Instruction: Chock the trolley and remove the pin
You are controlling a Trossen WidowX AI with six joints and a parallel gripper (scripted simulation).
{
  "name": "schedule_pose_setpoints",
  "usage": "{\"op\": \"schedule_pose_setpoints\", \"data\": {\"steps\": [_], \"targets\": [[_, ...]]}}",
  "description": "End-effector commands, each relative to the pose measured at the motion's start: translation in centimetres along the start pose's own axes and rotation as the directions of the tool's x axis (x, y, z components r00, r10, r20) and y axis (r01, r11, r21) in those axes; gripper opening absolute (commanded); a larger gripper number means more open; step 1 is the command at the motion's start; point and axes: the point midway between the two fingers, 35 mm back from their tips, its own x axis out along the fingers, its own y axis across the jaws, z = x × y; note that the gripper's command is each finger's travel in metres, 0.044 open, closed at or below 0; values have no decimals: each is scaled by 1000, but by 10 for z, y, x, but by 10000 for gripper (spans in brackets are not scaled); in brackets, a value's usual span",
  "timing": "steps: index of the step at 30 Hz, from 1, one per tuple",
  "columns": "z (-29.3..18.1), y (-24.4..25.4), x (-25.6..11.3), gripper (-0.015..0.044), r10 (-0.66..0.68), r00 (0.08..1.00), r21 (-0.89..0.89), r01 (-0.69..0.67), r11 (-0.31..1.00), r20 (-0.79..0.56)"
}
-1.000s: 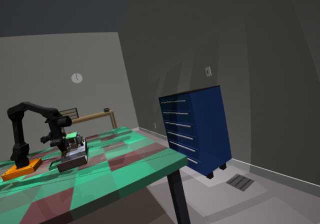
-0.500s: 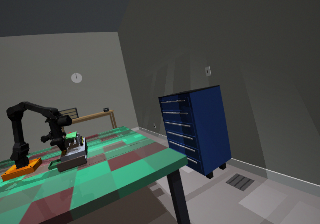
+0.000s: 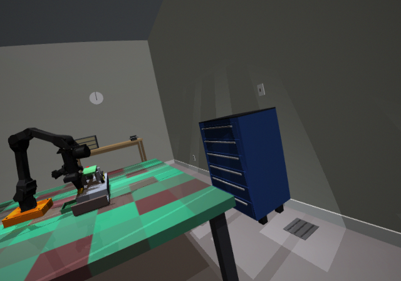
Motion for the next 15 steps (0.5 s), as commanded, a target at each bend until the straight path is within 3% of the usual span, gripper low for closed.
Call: {"op": "schedule_pose_setpoints", "data": {"steps": [1,2,9,15], "targets": [[0,0,0,0,-1,1000,-1,1,1000,0],[0,0,0,0,-1,1000,-1,1,1000,0],[0,0,0,184,-1,1000,-1,1,1000,0],[0,0,-10,190,-4,1000,-2,4,1000,-2]]}}
